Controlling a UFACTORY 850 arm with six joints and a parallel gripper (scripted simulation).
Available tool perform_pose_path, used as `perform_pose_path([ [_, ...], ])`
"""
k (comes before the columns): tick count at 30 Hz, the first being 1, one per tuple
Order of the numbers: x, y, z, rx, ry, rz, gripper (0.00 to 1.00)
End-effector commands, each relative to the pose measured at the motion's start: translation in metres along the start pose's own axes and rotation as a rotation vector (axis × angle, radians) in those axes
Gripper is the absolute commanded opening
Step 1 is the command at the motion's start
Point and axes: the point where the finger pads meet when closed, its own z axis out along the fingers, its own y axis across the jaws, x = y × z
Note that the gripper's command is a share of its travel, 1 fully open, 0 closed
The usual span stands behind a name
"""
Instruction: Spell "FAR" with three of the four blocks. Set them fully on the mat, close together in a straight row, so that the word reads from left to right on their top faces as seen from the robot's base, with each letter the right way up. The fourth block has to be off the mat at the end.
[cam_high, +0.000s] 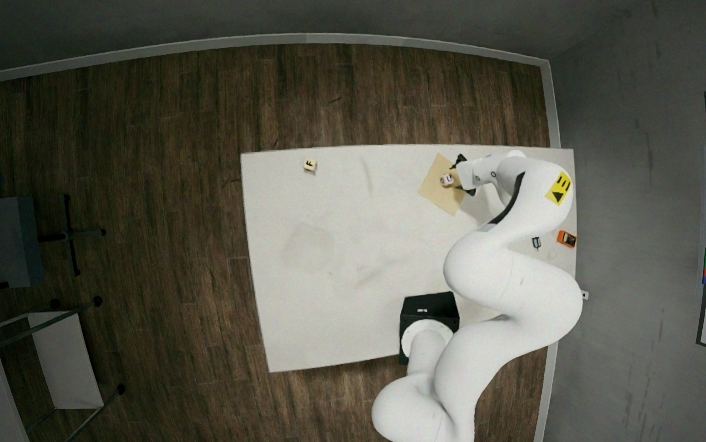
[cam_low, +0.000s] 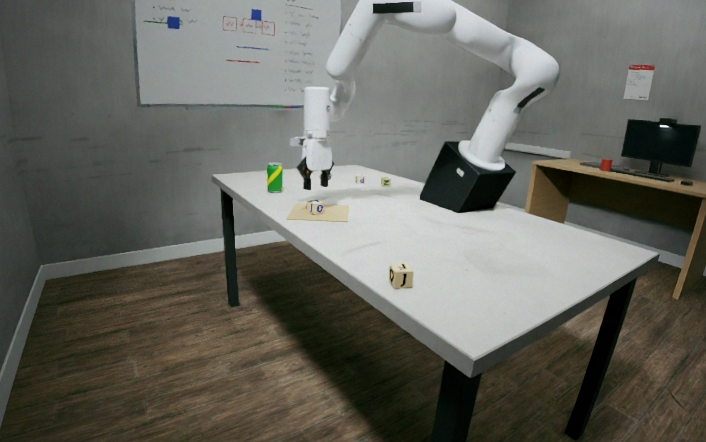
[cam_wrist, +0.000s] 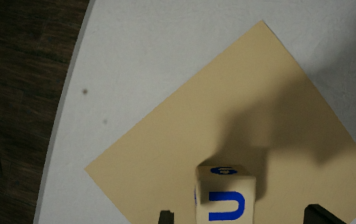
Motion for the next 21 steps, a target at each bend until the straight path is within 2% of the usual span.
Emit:
perform_pose_path([
  [1, 0.001, -0.001, 0.005, 0.002, 0.001, 0.0, 0.84],
  [21, 0.0, 0.0, 0.029, 0.002, 0.001, 0.0, 0.84],
])
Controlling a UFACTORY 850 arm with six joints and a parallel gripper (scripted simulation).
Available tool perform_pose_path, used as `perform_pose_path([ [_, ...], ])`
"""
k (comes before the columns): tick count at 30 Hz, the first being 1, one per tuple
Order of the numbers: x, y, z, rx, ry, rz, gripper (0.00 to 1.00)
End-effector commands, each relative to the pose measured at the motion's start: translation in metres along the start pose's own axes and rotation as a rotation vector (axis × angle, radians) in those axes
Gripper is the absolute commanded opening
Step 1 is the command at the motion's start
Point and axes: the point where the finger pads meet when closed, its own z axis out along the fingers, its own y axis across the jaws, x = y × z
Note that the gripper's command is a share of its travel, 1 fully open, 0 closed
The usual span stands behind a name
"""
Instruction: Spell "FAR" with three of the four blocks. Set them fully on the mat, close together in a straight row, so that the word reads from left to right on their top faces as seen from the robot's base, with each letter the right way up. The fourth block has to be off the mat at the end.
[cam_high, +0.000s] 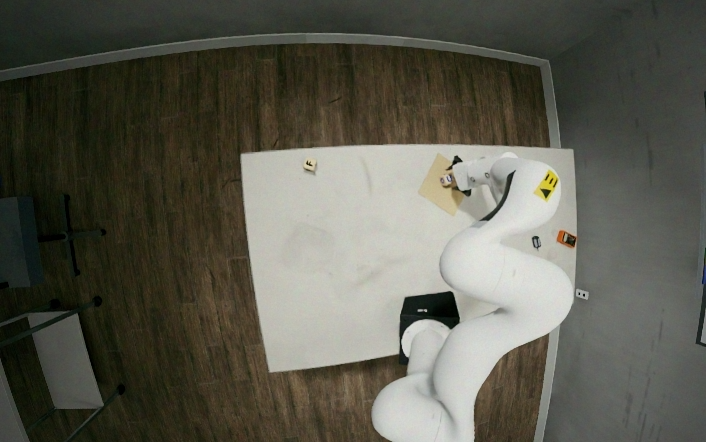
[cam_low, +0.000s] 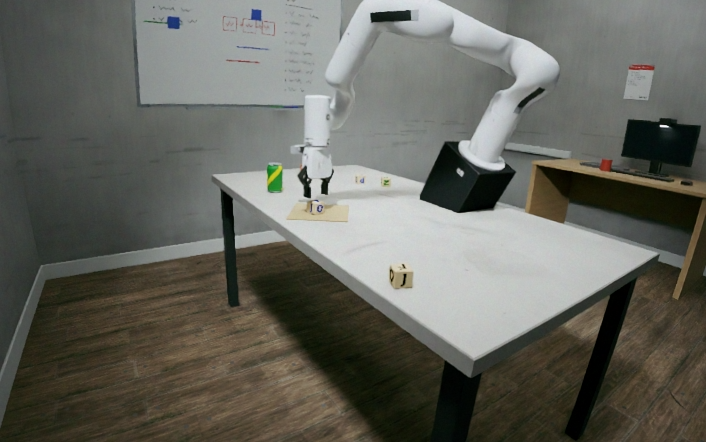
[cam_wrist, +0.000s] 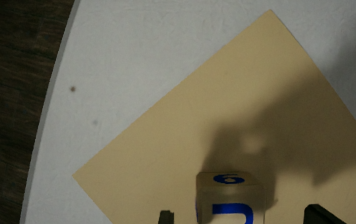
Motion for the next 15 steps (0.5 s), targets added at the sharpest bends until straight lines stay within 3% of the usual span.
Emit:
perform_pose_path([
  [1, 0.0006, -0.0009, 0.0029, 0.002, 0.001, 0.0, 0.84],
  [15, 0.0006, -0.0008, 0.0058, 0.002, 0.001, 0.0, 0.84],
])
